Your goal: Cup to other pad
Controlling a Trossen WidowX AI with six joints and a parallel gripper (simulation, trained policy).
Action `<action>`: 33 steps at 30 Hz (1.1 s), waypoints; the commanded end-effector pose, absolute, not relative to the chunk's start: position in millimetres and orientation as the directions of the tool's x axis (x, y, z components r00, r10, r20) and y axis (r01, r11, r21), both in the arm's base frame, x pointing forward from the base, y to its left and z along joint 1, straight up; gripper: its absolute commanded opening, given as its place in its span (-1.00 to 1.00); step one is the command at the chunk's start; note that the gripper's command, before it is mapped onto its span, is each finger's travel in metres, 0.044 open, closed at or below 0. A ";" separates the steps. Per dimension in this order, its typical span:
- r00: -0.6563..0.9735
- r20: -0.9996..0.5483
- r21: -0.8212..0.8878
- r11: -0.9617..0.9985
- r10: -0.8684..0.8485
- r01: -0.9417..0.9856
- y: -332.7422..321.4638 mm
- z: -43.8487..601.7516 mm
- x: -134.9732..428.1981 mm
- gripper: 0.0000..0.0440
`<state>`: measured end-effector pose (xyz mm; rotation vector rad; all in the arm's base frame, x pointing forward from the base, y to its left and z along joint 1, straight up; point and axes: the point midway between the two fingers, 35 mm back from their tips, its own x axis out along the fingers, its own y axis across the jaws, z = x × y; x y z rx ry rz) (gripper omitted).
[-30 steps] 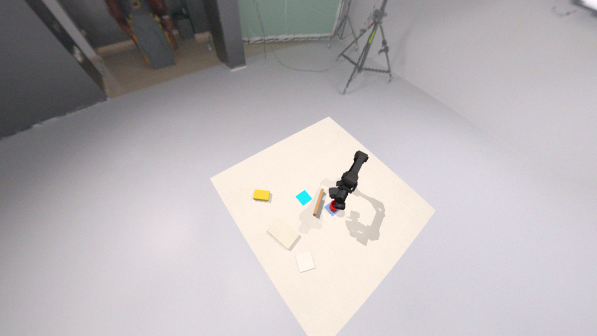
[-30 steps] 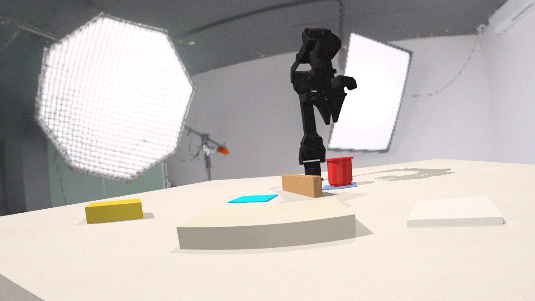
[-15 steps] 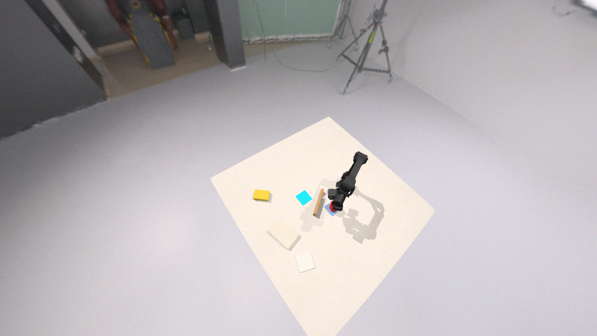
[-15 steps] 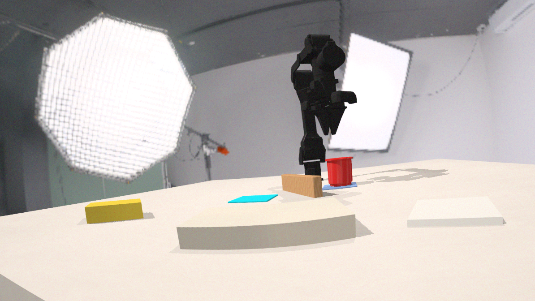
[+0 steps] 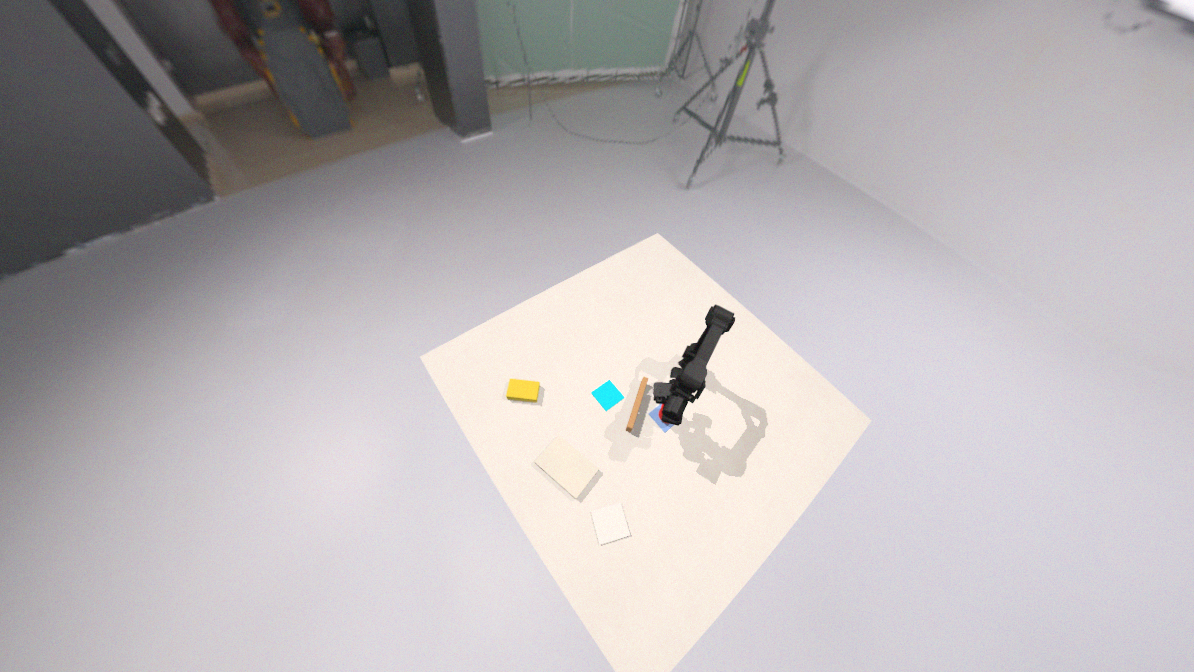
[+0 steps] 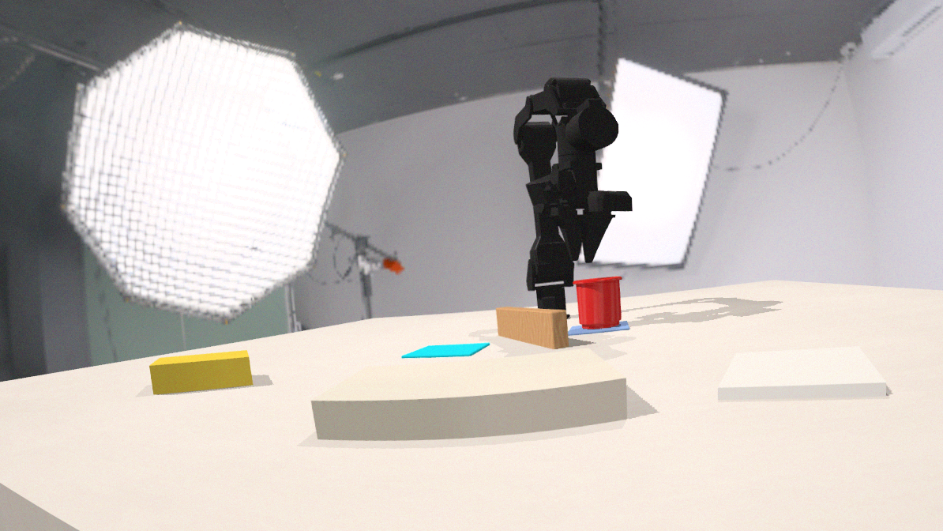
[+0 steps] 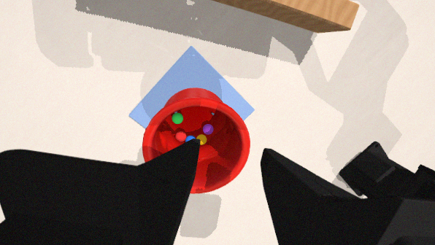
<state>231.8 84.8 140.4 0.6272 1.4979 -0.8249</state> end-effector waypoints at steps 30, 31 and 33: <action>-0.146 -0.980 -0.199 0.715 -0.137 0.671 78.0 56.8 216.3 -0.81; -0.142 -0.980 -0.196 0.719 -0.137 0.667 77.5 56.6 216.8 -0.89; -0.130 -0.983 -0.186 0.724 -0.133 0.665 77.1 58.4 218.3 -0.94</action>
